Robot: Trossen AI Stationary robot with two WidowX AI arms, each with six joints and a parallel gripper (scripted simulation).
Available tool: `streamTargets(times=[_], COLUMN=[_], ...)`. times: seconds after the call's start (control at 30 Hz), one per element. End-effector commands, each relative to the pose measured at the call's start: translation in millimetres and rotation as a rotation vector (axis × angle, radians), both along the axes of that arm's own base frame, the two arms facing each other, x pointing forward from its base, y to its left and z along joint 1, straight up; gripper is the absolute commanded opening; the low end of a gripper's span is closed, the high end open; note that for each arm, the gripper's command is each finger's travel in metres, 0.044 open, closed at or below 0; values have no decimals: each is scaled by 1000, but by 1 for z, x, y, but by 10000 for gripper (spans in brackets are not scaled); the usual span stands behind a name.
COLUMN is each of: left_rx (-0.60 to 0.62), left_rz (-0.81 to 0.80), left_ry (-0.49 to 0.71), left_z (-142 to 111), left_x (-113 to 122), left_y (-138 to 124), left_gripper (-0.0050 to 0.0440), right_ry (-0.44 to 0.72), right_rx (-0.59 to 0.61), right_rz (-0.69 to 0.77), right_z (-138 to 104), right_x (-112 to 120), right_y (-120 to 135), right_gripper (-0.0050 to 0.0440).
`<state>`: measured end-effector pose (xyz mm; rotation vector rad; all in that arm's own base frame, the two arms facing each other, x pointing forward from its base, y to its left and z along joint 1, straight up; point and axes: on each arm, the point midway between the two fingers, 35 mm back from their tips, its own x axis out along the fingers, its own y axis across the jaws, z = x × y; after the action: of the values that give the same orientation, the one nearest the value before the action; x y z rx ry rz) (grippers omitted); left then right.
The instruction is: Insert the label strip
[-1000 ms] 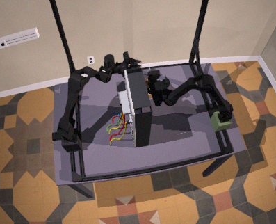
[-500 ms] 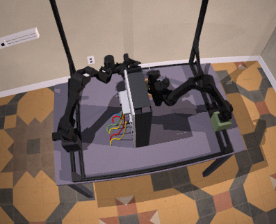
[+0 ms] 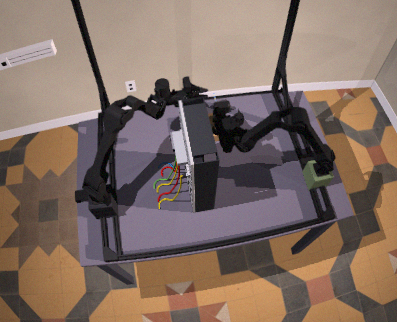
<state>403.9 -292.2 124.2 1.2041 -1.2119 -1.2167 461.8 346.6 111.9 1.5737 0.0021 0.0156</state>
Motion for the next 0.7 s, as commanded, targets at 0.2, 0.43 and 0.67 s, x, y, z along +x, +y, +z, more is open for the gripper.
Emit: streamTargets(times=[0.2,0.43,0.67], left_rx=[-11,-11,-11], left_rz=[-2,-2,-2], left_ry=[-32,-32,-32], left_z=[13,13,13], left_x=[0,0,0], left_y=[0,0,0], left_gripper=[-50,-50,-50], right_ry=[-12,-12,-13], right_rx=[18,18,18], right_rz=[1,1,1], right_z=[7,7,8], right_x=[17,28,36], right_y=[0,-1,-3], right_gripper=[160,160,160])
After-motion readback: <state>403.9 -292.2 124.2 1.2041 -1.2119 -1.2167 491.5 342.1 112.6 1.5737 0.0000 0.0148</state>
